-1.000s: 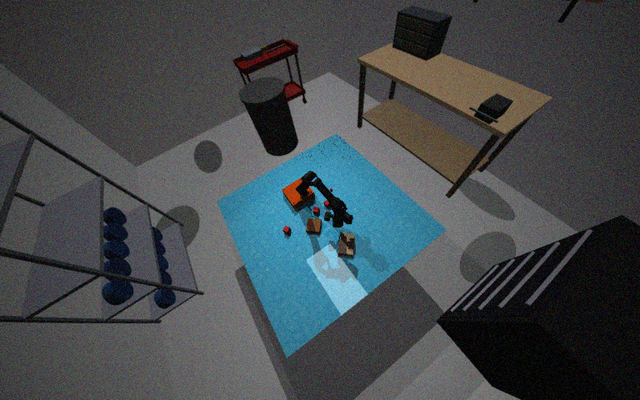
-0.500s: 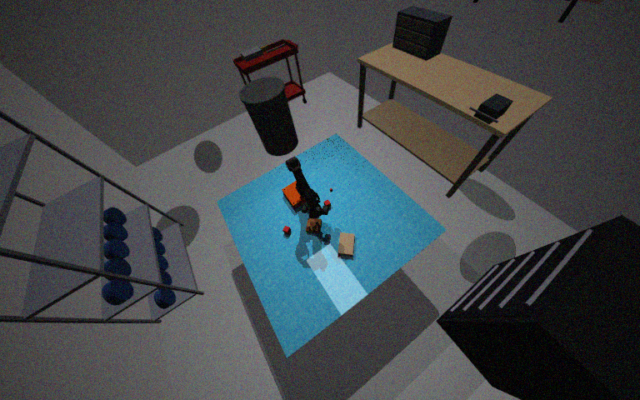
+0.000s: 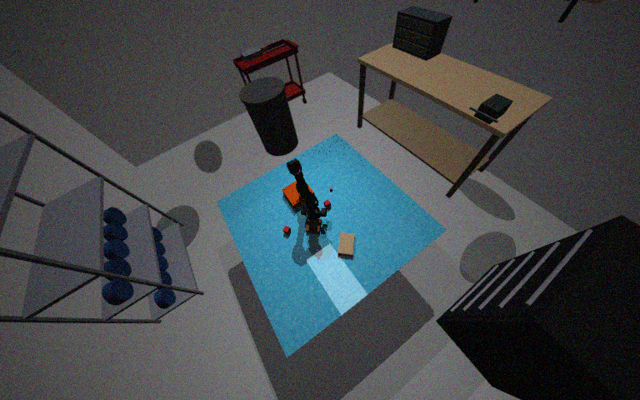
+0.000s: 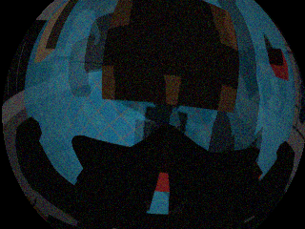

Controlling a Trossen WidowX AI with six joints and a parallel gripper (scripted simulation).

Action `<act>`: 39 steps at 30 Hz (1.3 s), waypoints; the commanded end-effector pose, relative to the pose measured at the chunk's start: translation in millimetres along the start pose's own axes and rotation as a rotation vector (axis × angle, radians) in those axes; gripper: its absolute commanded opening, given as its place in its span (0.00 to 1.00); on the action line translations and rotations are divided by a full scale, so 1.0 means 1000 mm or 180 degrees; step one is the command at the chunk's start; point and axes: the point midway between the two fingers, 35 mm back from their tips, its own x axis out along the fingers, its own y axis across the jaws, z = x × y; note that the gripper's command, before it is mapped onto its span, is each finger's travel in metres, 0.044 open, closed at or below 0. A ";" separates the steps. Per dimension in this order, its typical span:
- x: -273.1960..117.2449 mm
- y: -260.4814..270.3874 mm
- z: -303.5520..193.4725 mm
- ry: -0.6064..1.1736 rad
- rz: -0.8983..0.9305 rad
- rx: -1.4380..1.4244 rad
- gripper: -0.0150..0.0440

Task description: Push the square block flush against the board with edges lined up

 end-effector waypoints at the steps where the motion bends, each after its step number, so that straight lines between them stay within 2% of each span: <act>1: 0.001 0.001 0.004 -0.0019 0.0001 -0.0007 0.25; 39: -0.004 0.006 0.064 -0.0037 0.0002 -0.0007 0.25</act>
